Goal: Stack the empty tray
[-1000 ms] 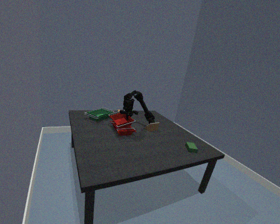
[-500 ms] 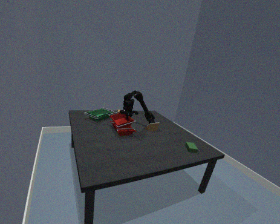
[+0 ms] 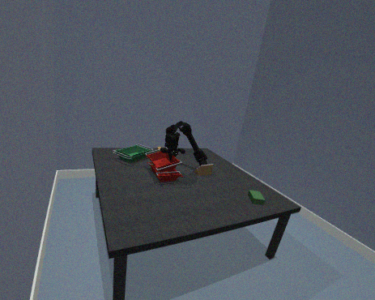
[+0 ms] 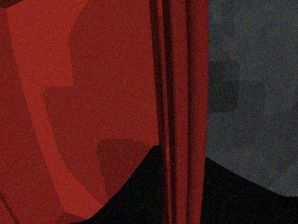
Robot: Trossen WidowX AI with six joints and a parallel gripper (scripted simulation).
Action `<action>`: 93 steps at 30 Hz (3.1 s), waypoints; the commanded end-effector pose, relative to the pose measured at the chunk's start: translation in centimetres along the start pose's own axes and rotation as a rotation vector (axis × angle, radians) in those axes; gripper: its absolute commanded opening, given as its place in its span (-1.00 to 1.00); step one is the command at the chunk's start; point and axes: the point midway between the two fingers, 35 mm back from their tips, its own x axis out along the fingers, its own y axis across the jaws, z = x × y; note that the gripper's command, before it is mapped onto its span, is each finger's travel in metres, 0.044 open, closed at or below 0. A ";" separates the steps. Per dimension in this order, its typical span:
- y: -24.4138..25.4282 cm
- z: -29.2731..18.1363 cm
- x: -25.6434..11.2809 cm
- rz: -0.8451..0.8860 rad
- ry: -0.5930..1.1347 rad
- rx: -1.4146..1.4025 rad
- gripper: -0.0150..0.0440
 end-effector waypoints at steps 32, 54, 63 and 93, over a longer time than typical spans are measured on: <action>-1.0 -0.4 1.2 -0.032 0.003 -0.011 -0.49; -1.0 -0.4 1.2 -0.032 0.003 -0.011 -0.49; -1.0 -0.4 1.2 -0.032 0.003 -0.011 -0.49; -0.5 -0.3 0.9 -0.005 0.001 0.002 -0.49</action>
